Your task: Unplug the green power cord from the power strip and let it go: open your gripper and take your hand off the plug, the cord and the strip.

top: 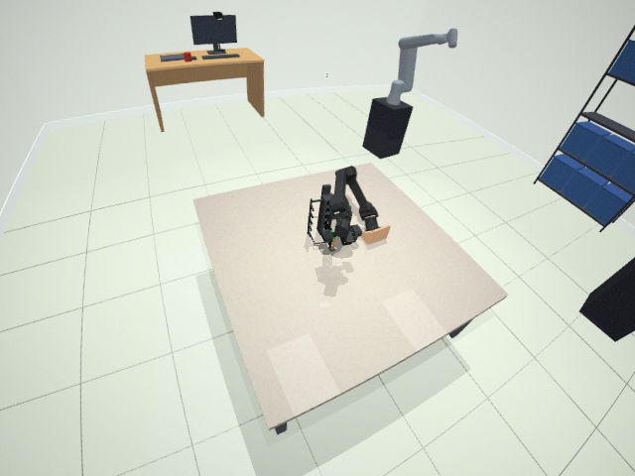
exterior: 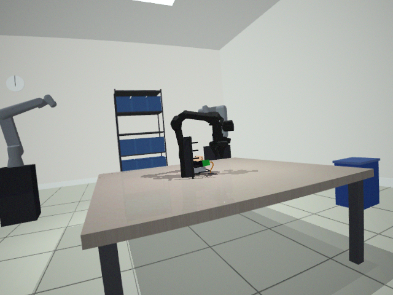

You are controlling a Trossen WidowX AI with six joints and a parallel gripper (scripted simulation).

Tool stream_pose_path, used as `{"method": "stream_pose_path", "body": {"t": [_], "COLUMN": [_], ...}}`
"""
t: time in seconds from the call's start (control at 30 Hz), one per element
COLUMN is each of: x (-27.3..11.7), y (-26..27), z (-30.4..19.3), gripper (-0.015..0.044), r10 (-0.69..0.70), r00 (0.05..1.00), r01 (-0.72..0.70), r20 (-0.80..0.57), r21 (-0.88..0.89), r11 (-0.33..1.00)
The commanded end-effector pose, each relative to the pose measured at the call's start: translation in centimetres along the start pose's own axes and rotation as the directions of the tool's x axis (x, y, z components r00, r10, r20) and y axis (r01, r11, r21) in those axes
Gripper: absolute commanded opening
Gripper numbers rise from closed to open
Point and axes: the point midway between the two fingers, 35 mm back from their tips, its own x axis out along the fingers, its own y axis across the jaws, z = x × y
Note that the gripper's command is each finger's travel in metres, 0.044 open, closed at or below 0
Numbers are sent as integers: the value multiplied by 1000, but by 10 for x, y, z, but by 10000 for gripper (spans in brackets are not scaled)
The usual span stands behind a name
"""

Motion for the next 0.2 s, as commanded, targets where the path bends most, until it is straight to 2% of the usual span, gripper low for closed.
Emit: {"method": "stream_pose_path", "body": {"t": [0.0,0.17], "x": [-1,-1], "y": [0,0], "z": [1,1], "gripper": [440,440], "r10": [3,3], "r00": [1000,1000], "r01": [-3,-3], "r20": [4,4], "r21": [6,6], "r11": [1000,1000]}}
